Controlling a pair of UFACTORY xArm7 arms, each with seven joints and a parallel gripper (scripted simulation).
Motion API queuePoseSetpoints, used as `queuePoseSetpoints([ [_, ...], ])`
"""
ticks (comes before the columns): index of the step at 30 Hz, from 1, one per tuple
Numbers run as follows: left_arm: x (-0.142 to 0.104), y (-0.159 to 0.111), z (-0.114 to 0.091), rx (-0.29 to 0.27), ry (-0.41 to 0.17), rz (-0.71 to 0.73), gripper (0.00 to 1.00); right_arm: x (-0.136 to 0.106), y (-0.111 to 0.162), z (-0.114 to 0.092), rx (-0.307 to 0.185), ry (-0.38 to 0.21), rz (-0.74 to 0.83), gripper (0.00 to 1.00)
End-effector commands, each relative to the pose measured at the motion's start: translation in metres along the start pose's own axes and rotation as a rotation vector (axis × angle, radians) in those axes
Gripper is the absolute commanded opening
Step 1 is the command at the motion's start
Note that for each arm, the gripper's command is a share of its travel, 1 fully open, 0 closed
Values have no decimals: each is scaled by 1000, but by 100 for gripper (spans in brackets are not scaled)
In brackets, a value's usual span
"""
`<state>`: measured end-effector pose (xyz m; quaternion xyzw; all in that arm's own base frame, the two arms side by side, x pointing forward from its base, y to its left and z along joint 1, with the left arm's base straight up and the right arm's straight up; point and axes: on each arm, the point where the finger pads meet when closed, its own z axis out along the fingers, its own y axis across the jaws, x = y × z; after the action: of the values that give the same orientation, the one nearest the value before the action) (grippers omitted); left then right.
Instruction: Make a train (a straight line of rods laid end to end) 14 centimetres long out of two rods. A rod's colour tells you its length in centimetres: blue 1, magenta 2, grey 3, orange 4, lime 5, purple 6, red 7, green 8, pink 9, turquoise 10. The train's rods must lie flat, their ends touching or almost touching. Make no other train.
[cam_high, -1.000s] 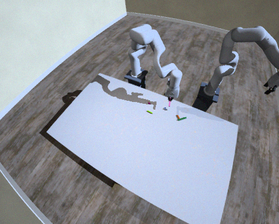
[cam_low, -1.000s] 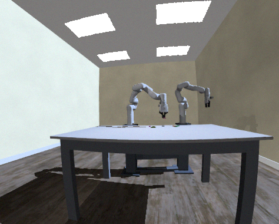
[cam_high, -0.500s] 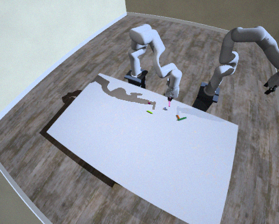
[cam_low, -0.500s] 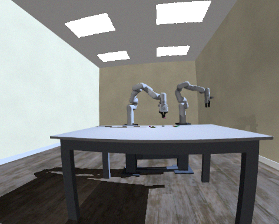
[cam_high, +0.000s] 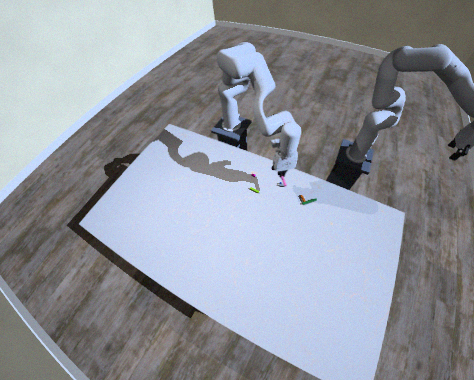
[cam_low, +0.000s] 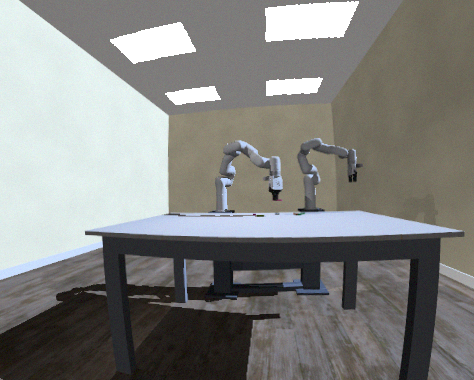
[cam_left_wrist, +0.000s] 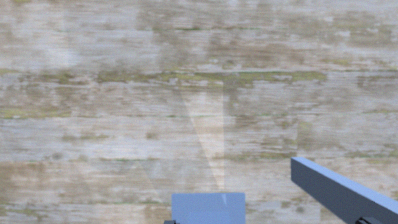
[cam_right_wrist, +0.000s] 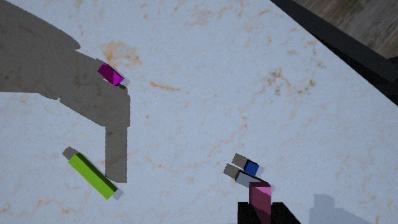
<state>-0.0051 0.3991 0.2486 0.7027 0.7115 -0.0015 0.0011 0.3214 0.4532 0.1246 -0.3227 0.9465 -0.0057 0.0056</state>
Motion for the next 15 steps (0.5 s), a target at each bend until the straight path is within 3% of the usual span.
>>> queuePoseSetpoints([
  [1,1,0,-1,-1,4,0,100,-10,-17,-2,-15,0,-167,6],
  [6,1,0,-1,-1,4,0,100,-14,-26,-2,-14,0,-246,6],
  [15,1,0,-1,-1,4,0,100,-25,-59,-2,-14,-3,-524,6],
])
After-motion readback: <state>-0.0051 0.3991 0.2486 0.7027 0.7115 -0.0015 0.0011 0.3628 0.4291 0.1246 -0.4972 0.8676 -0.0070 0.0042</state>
